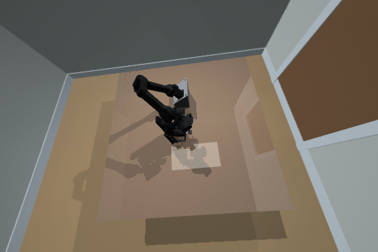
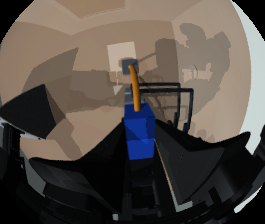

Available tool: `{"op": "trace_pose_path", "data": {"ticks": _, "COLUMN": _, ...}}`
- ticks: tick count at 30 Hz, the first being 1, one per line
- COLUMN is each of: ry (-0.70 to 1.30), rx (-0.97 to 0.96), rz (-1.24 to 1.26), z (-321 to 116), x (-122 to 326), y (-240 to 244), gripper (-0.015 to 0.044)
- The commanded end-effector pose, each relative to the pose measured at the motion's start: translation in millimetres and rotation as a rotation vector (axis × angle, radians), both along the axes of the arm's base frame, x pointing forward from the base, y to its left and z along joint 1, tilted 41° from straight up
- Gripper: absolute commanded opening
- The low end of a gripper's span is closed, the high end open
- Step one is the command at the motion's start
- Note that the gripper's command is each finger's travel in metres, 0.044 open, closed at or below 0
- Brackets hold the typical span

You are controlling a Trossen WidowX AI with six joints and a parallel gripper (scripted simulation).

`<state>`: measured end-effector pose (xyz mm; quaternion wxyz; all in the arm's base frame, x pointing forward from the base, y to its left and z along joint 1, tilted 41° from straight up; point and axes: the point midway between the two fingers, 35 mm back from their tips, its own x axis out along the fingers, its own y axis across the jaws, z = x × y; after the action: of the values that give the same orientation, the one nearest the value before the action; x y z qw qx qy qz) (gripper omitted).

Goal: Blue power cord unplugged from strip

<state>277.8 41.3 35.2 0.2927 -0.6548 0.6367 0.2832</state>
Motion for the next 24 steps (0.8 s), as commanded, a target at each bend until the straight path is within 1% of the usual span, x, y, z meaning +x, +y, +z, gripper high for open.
{"op": "trace_pose_path", "data": {"ticks": 1, "ry": 0.002, "rx": 0.023, "rz": 0.007, "z": -10, "x": 1, "y": 15, "gripper": 0.0}}
{"op": "trace_pose_path", "data": {"ticks": 24, "ry": 0.002, "rx": 0.025, "rz": 0.009, "z": -30, "x": -1, "y": 46, "gripper": 0.0}}
